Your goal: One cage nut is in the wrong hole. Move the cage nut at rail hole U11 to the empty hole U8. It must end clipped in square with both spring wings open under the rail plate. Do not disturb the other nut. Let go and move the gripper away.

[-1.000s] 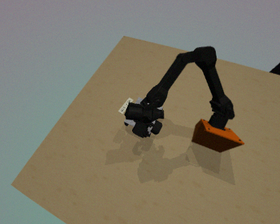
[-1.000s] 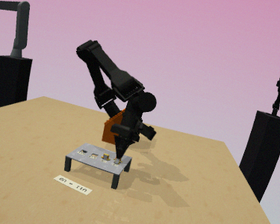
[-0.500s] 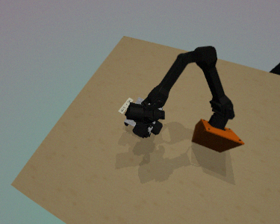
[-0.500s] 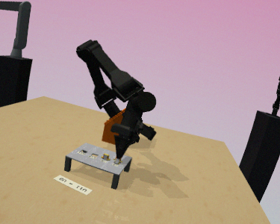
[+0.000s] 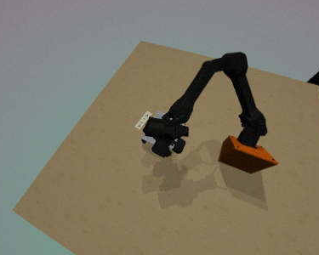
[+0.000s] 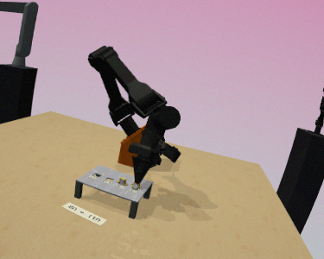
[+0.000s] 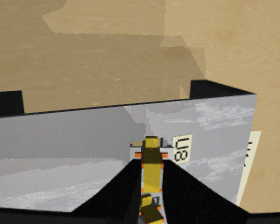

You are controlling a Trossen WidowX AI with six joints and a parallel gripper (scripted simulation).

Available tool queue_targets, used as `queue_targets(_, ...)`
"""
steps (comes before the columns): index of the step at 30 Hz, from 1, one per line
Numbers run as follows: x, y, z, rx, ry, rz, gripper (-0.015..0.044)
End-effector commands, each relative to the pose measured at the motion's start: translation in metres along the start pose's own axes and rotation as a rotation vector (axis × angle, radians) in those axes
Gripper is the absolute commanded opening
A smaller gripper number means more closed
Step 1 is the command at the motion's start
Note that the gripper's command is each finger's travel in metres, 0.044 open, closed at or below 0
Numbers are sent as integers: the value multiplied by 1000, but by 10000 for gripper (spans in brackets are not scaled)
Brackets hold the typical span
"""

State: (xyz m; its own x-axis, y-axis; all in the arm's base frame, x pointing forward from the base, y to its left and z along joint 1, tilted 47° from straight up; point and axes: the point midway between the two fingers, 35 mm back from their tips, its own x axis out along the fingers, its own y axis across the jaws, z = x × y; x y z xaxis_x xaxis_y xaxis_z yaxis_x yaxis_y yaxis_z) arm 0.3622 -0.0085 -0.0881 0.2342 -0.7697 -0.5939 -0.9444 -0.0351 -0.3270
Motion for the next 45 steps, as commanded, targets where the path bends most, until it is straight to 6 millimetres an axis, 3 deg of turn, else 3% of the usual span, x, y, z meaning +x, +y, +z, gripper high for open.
queue_targets(1, 0, 0, -1, -2, 4, -6, 26)
queue_targets(45, -1, 5, -1, -1, 4, -53, 26)
